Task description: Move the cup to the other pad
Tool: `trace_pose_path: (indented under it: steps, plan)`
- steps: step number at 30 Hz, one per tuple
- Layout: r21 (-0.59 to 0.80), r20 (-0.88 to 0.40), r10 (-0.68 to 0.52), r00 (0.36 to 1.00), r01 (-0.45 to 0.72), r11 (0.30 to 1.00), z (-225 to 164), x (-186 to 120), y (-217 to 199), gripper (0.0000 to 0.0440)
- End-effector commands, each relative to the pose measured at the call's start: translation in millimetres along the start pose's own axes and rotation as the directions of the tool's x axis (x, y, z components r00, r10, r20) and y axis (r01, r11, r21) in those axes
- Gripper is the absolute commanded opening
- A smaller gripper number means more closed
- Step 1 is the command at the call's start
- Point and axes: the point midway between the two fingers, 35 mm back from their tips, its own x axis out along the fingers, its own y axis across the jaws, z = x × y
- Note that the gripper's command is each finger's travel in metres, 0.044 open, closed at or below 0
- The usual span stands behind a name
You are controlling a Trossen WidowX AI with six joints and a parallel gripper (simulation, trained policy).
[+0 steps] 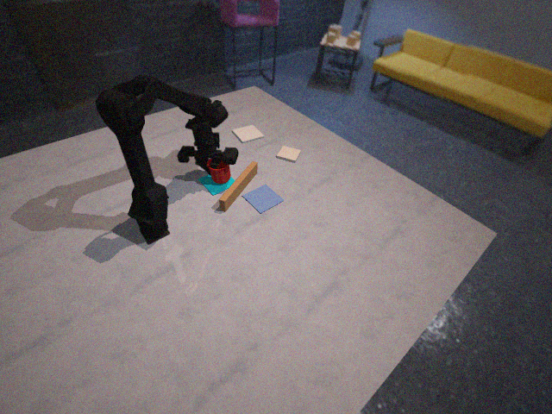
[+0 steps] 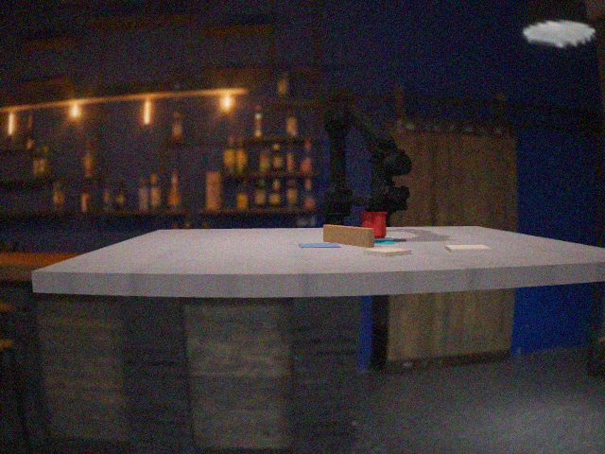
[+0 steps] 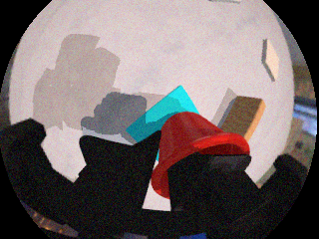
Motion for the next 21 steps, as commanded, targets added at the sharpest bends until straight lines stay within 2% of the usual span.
trace_pose_path:
  steps: [1,4,8,21]
  plan:
    - [0.015,0.020,-0.014,1.000,0.013,1.000,-0.6,0.9,-1.4,0.0039]
    - [0.026,0.035,-0.015,0.999,0.014,1.000,0.0,0.9,-2.2,0.0054]
    - [0.037,0.080,-0.018,0.997,0.016,0.999,4.8,-5.4,-4.7,0.0129]
    - [0.036,0.172,-0.003,0.985,-0.003,0.999,2.6,-24.1,-0.5,0.0180]
